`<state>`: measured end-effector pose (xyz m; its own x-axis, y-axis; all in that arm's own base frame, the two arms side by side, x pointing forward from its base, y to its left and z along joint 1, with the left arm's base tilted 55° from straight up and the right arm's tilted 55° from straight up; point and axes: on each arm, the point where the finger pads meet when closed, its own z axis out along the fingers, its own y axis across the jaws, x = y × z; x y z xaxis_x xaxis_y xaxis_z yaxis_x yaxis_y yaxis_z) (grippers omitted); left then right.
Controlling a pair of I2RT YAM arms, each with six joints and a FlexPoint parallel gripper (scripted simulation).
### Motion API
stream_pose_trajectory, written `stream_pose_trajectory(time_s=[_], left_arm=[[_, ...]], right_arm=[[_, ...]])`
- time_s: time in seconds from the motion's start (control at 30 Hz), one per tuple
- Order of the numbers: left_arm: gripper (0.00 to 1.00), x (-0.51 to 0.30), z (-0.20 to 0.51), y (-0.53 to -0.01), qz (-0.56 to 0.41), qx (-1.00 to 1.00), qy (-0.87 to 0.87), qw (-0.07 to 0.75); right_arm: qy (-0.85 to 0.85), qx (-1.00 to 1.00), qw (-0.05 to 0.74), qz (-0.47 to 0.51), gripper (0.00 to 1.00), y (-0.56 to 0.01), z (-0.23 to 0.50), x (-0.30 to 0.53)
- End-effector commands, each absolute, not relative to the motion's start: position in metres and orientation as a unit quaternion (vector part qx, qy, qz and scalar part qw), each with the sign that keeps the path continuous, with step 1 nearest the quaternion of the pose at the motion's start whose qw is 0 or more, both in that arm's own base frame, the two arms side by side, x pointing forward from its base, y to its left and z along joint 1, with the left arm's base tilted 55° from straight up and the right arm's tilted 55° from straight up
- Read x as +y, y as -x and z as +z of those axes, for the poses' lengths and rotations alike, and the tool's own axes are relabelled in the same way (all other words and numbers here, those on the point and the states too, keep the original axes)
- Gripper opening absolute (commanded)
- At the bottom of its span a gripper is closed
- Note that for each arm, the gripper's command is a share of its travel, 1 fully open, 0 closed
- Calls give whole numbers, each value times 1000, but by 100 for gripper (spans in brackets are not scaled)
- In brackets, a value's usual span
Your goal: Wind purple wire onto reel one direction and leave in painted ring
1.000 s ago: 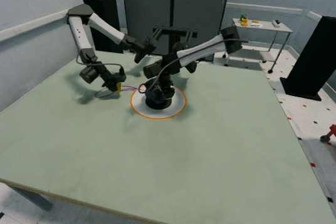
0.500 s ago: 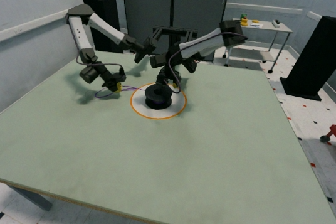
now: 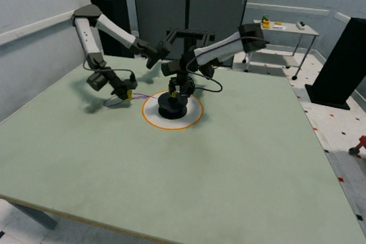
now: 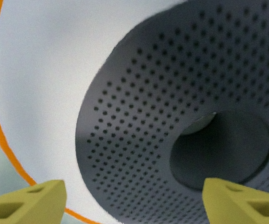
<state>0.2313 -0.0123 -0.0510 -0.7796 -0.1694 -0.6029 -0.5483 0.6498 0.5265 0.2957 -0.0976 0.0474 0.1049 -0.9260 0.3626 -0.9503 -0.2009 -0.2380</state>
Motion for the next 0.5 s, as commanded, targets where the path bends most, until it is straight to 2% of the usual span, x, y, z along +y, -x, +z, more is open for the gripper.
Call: stream_pose_trajectory(time_s=[0.0, 0.47], left_arm=[[74, -13, -46, -239, 360, 851, 252, 289], [74, -3, -48, -234, 360, 851, 252, 289]], right_arm=[[-744, -630, 22, 220, 0, -295, 49, -97], [-744, -630, 22, 220, 0, -295, 48, -97]])
